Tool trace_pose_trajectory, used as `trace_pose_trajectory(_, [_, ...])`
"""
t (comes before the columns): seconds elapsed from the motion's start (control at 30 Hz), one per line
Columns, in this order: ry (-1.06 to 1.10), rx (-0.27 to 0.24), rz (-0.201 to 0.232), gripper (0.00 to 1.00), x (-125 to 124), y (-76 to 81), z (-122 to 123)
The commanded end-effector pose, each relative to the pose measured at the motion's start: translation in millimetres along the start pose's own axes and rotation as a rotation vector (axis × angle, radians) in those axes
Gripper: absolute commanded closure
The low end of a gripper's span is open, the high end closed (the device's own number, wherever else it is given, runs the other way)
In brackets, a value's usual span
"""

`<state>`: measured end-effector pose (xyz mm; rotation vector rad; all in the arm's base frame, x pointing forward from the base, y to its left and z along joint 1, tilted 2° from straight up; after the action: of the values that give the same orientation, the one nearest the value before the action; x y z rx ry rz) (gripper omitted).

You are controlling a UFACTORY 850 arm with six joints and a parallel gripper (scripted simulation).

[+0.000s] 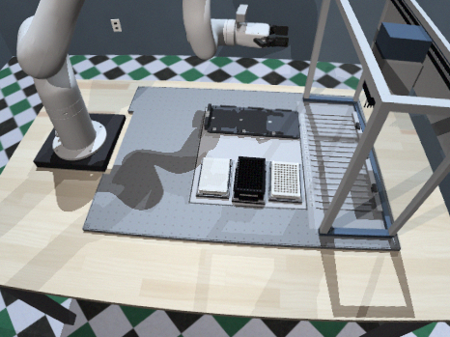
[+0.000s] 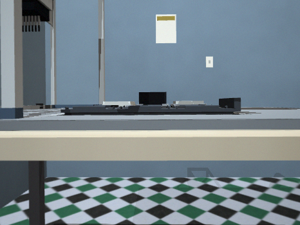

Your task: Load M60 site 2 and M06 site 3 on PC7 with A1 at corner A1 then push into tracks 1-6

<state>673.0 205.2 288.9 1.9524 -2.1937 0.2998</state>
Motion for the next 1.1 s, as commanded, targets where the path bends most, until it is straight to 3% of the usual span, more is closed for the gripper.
trace_pose_trajectory(0.0, [-0.001,0.002,0.001,0.00,0.1,-0.4,-1.2])
trace_pose_trajectory(0.53, [-0.001,0.002,0.001,0.00,0.1,-0.4,-1.2])
trace_pose_trajectory(0.63, [0.023,-0.042,0.087,0.00,11.5,-6.0,2.9])
trace_pose_trajectory(0.77, [0.025,-0.047,0.096,0.00,27.5,-13.0,8.9])
trace_pose_trajectory(0.87, [0.046,-0.098,0.179,0.00,39.0,-17.5,13.7])
trace_pose_trajectory(1.0, [0.048,-0.102,0.186,0.00,54.4,-22.6,20.4])
trace_pose_trajectory(1.03, [0.054,-0.121,0.214,0.00,58.3,-23.8,22.2])
trace_pose_trajectory(1.07, [0.054,-0.121,0.214,0.00,58.3,-23.8,22.2])
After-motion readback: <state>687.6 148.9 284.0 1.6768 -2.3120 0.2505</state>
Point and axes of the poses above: the point where the finger pads meet when closed, its own y axis back along the fingers, its own x axis across the jaws, z = x × y, the point moved 2 cm from there along y, back along the fingers, and after that the axes turned 12 degrees about y, right-handed, at the moved point
